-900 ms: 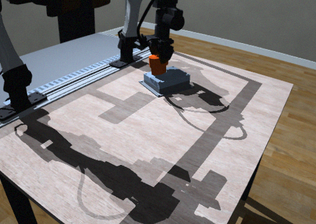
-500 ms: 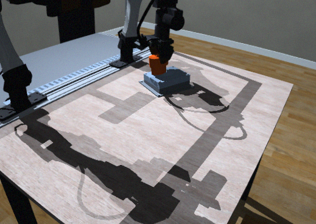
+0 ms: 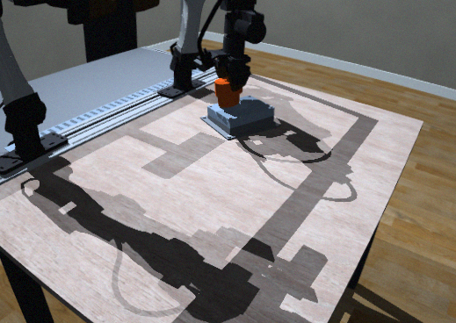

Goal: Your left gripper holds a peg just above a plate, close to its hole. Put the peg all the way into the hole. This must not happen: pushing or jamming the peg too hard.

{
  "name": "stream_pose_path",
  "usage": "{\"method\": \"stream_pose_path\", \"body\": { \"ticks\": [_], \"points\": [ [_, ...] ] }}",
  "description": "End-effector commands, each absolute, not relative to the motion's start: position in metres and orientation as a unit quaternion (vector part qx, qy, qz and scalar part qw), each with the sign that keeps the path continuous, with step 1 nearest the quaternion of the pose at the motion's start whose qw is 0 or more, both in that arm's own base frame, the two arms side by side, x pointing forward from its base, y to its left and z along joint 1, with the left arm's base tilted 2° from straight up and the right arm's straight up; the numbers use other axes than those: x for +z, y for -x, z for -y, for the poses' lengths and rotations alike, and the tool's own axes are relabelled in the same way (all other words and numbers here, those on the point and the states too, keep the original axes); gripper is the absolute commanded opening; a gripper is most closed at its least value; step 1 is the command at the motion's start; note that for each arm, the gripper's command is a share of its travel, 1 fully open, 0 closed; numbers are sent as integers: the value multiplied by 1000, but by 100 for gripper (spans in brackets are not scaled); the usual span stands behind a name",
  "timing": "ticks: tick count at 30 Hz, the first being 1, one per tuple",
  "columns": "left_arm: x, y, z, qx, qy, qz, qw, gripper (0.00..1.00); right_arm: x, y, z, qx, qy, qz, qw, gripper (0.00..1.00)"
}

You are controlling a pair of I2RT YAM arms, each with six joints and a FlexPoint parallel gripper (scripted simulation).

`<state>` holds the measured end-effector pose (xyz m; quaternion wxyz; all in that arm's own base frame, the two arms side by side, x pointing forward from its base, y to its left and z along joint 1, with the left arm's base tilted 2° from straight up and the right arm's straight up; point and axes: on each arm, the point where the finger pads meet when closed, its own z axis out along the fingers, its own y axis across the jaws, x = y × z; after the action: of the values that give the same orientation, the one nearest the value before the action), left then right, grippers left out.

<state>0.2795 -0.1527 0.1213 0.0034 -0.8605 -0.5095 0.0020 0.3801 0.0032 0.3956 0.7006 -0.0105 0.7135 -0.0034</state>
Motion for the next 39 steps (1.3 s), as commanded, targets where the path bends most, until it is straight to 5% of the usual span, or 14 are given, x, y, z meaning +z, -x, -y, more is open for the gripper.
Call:
{"method": "stream_pose_path", "body": {
  "ticks": [1,24,39],
  "points": [
    [152,-281,159,-12,862,506,-21,34,394,-378,-9,-2,36,-719,694,100],
    [167,-304,144,7,848,528,-41,34,350,-327,-105,92,148,-773,609,100],
    [137,-311,146,-3,849,525,-54,34,328,-191,-207,225,329,-756,519,100]
  ]
}}
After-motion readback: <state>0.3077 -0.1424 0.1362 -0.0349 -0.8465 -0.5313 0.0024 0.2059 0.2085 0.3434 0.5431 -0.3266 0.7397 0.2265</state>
